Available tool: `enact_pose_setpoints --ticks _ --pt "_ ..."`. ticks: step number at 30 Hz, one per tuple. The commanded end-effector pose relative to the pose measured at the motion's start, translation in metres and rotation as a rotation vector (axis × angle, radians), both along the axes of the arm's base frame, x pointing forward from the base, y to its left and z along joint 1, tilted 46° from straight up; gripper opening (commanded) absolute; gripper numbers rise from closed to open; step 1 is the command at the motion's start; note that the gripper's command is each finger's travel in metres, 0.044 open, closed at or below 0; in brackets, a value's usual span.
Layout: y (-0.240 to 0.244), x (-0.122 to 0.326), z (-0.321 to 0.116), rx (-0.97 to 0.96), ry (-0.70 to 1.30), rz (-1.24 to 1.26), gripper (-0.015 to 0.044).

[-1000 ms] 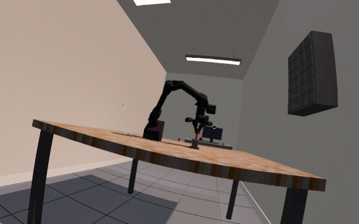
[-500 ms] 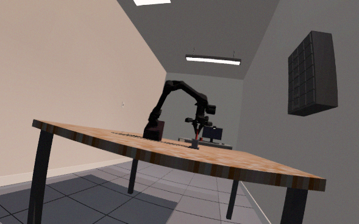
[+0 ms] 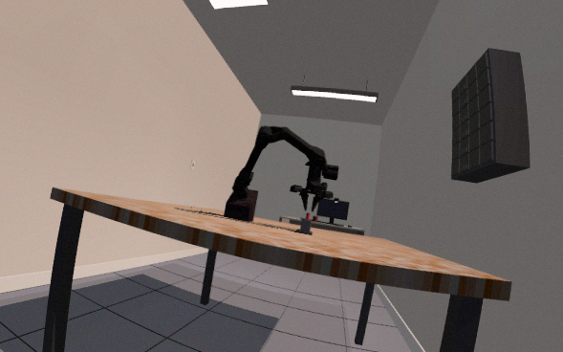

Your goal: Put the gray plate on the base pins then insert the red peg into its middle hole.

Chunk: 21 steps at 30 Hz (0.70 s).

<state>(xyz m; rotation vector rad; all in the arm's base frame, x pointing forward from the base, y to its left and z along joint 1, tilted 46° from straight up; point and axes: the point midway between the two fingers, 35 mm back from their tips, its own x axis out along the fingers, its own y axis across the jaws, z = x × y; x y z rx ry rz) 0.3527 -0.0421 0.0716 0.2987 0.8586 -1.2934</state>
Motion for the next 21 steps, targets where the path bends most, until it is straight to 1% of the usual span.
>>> enact_pose_setpoints --ticks 1,21 --pt "0.0001 0.0 0.0001 0.0 0.001 0.0 0.015" --pt "0.0079 -0.0042 0.0048 -0.006 0.014 0.007 0.015"
